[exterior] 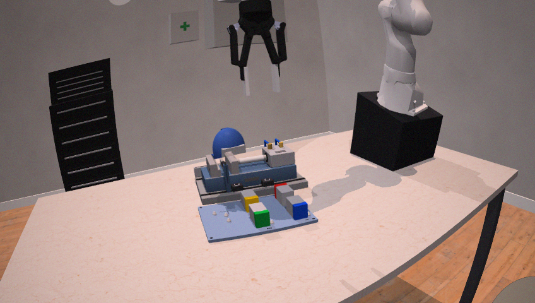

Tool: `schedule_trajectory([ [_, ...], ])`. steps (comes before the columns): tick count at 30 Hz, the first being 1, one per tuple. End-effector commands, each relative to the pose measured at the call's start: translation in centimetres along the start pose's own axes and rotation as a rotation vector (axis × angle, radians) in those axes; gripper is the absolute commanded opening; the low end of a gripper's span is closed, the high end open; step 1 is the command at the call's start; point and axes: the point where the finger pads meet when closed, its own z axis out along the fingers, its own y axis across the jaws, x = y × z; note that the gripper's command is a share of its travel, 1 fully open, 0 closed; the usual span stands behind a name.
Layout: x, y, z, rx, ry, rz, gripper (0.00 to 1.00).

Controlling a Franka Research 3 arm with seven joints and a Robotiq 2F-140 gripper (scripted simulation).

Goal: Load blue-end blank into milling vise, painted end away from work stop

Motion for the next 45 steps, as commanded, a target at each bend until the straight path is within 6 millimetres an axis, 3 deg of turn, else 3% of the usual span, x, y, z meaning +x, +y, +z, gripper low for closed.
schedule_trajectory([
  [1,0.0,0.0,0.0,0.0,0.0,0.0,0.4],
  [21,0.0,0.0,0.0,0.0,0.0,0.0,0.4],
  [26,-1.1,1.3,4.7,0.001,0.002,0.013,0.4],
  [38,-1.1,1.3,4.7,0.001,0.002,0.013,0.4],
  [43,-2.3,2.7,9.5,0.001,0.002,0.013,0.4],
  [45,-2.3,2.7,9.5,0.001,0.002,0.013,0.4],
])
